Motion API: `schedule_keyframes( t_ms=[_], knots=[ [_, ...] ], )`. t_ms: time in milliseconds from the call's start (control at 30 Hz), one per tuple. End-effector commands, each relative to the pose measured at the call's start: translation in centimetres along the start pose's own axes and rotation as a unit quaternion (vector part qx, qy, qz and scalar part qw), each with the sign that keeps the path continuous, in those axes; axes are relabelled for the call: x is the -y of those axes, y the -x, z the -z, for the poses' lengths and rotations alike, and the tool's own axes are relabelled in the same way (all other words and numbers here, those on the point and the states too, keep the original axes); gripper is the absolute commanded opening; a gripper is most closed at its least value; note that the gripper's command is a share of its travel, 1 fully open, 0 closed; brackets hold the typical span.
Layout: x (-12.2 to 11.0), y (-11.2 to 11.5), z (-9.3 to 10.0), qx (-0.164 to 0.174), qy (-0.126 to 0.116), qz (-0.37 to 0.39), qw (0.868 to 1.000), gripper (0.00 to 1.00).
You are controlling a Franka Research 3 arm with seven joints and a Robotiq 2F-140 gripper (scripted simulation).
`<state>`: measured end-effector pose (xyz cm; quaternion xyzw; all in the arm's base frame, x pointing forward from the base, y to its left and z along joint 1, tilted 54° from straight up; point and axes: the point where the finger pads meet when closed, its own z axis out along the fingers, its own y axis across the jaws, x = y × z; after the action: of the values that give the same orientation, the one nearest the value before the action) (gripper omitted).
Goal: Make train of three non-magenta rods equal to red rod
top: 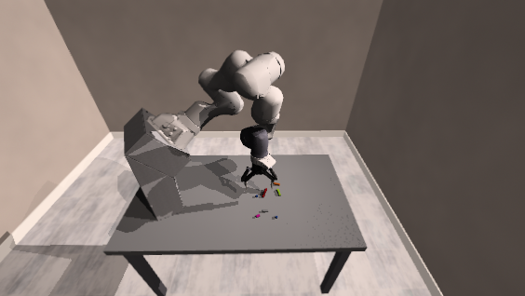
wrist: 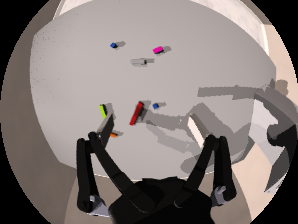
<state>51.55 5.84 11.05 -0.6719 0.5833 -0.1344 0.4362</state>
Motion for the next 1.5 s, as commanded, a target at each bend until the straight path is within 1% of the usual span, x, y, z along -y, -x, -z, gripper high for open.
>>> schedule_keyframes(
  t_ms=[0, 100, 167, 233, 400, 567, 600, 1467],
  knots=[
    [-0.1, 0.5, 0.1, -0.001, -0.008, 0.083, 0.996, 1.00],
    [-0.5, 0.9, 0.1, -0.002, -0.006, 0.121, 0.993, 1.00],
    [-0.5, 0.9, 0.1, -0.002, -0.006, 0.121, 0.993, 1.00],
    [-0.9, 1.3, 0.2, -0.002, -0.004, 0.163, 0.987, 1.00],
    [-1.6, 1.9, 0.3, -0.002, -0.001, 0.221, 0.975, 1.00],
    [-1.7, 2.1, 0.3, -0.002, 0.000, 0.235, 0.972, 1.00],
    [-1.7, 2.1, 0.3, -0.002, 0.000, 0.235, 0.972, 0.15],
    [-1.7, 2.1, 0.3, -0.002, 0.000, 0.235, 0.972, 0.15]
  ],
)
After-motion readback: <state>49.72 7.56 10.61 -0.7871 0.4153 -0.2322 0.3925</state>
